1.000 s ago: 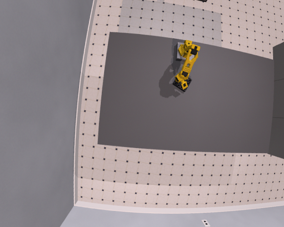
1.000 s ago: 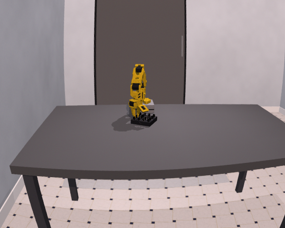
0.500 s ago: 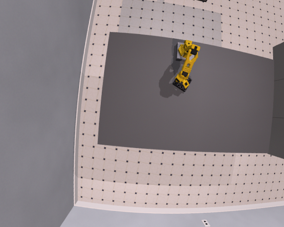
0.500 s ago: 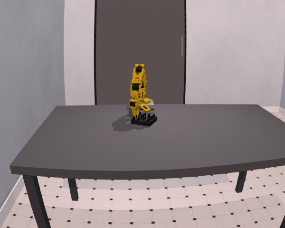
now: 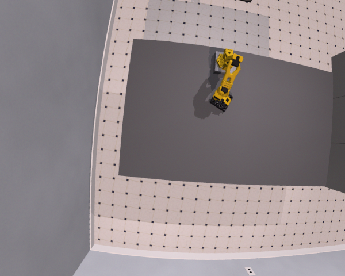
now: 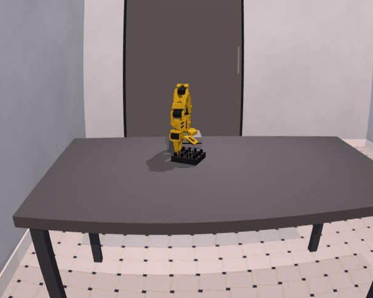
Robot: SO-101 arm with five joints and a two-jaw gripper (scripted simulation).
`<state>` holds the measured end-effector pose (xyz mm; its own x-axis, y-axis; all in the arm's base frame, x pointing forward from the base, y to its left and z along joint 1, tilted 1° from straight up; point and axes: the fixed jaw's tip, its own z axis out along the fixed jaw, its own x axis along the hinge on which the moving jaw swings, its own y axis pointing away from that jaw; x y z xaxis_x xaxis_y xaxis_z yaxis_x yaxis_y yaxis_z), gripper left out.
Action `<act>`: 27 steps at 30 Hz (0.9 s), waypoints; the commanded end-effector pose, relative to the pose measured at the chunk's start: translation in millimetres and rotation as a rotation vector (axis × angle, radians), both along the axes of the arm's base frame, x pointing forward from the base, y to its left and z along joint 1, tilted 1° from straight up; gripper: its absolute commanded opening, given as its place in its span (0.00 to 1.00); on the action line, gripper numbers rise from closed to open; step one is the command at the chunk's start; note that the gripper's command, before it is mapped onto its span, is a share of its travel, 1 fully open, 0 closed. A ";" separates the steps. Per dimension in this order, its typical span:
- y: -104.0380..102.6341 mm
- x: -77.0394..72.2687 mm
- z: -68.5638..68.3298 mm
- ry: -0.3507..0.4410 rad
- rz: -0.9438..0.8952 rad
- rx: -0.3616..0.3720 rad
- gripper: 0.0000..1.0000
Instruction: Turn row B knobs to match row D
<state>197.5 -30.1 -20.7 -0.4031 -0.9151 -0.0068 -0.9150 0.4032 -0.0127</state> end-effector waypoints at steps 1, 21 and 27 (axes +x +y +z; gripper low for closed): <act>-0.8 -3.5 -2.2 0.023 0.038 0.000 0.01; -2.6 -3.9 -2.2 0.023 0.352 -0.001 0.01; -3.2 -3.9 -2.2 0.022 0.457 -0.001 0.01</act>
<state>197.0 -32.6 -20.7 -0.0073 -1.0000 -0.0019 -0.9999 0.0073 -0.0142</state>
